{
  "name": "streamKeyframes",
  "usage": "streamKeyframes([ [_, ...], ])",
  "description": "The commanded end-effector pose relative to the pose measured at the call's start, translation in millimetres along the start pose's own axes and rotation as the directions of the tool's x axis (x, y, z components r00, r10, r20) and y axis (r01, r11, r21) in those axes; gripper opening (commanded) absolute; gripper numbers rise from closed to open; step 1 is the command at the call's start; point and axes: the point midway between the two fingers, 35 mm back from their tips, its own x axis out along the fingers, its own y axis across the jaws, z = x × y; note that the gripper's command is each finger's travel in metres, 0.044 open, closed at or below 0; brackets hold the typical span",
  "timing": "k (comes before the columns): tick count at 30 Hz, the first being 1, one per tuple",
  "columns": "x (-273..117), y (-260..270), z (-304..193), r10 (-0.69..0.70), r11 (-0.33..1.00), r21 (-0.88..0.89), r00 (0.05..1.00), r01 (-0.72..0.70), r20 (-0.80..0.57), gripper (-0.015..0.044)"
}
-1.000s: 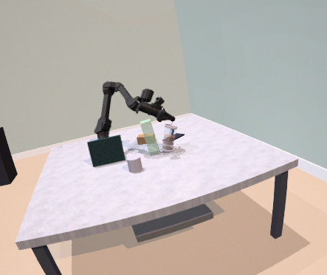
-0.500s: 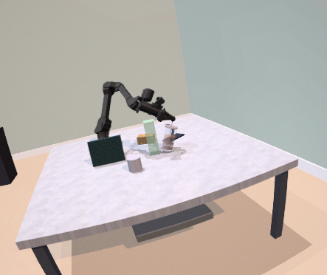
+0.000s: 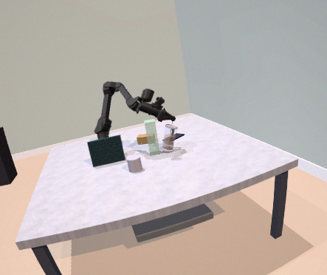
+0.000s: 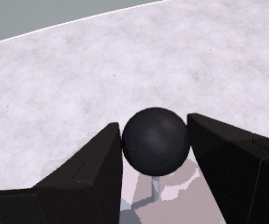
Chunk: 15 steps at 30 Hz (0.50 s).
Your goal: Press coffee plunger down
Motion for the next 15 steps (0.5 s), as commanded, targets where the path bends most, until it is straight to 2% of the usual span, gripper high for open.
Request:
streamKeyframes([
  [1,2.9,-0.3,-9.1,-0.004,1.000,0.003,1.000,0.004,-0.003,0.0126],
  [15,7.5,2.2,-17.8,-0.004,1.000,0.000,1.000,0.004,0.003,0.0126],
])
